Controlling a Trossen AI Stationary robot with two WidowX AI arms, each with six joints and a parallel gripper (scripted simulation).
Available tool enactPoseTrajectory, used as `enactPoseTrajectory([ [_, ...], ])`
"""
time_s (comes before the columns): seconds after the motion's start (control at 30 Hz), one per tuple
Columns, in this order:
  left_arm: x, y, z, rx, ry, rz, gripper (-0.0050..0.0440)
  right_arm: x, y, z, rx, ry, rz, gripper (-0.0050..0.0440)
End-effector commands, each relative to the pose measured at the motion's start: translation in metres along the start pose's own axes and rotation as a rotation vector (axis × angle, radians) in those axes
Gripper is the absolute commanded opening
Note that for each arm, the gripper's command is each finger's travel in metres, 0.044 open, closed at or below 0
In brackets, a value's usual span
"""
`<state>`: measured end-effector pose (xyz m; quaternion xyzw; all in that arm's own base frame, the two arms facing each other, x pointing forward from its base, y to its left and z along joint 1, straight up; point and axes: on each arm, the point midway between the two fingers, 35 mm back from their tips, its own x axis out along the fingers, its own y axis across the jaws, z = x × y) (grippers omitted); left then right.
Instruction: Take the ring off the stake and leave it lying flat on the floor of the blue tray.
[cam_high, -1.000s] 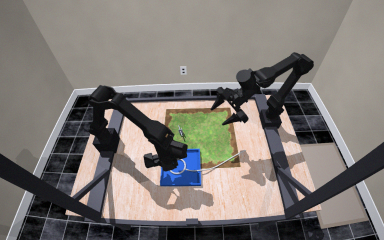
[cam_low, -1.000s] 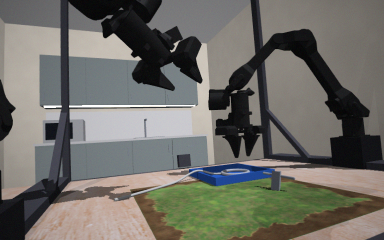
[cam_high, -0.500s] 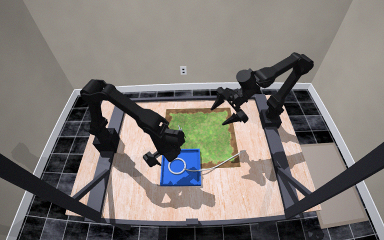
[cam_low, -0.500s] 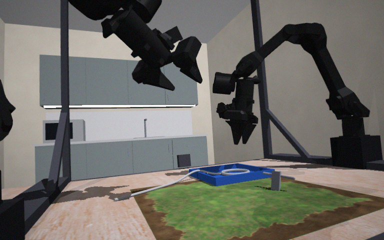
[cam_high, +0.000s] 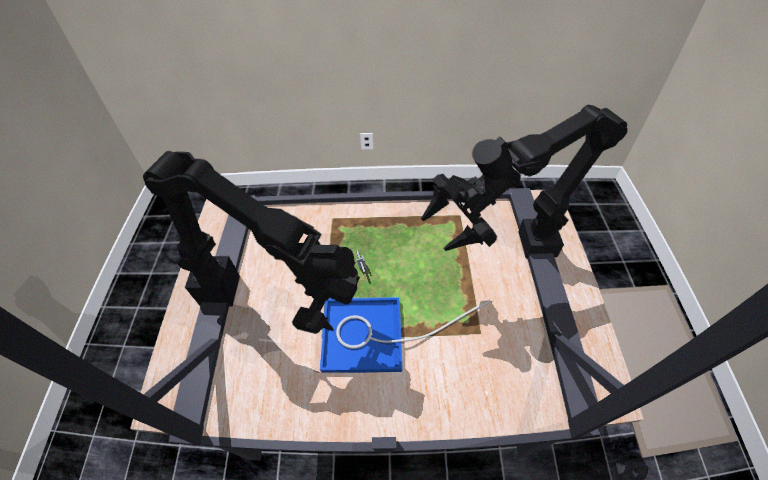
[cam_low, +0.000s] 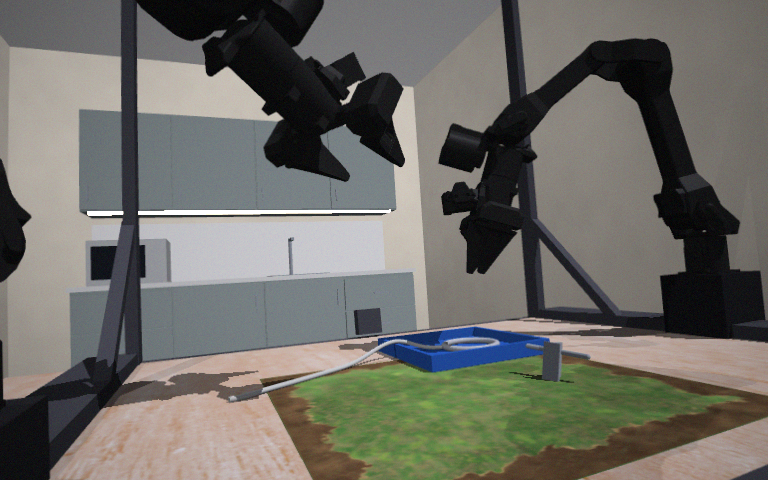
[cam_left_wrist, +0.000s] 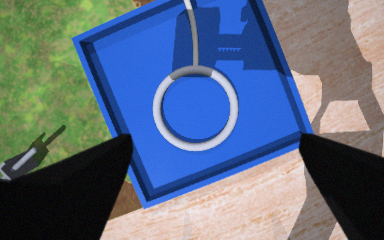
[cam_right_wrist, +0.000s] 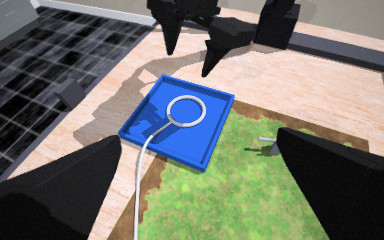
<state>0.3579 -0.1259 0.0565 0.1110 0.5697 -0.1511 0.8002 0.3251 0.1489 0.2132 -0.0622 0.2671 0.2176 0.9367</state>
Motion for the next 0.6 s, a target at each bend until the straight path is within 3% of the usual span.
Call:
enactPoseTrajectory([
  [0.0, -0.0101, -0.0001, 0.0044, -0.062, -0.05, 0.019, 0.044, -0.0032, 0.0002, 0.0062, 0.0, -0.019, -0.001, 0.044],
  [0.57, -0.0074, 0.0007, 0.0058, -0.062, -0.044, 0.016, 0.044, -0.0032, 0.0002, 0.0062, 0.0, -0.019, -0.001, 0.044],
])
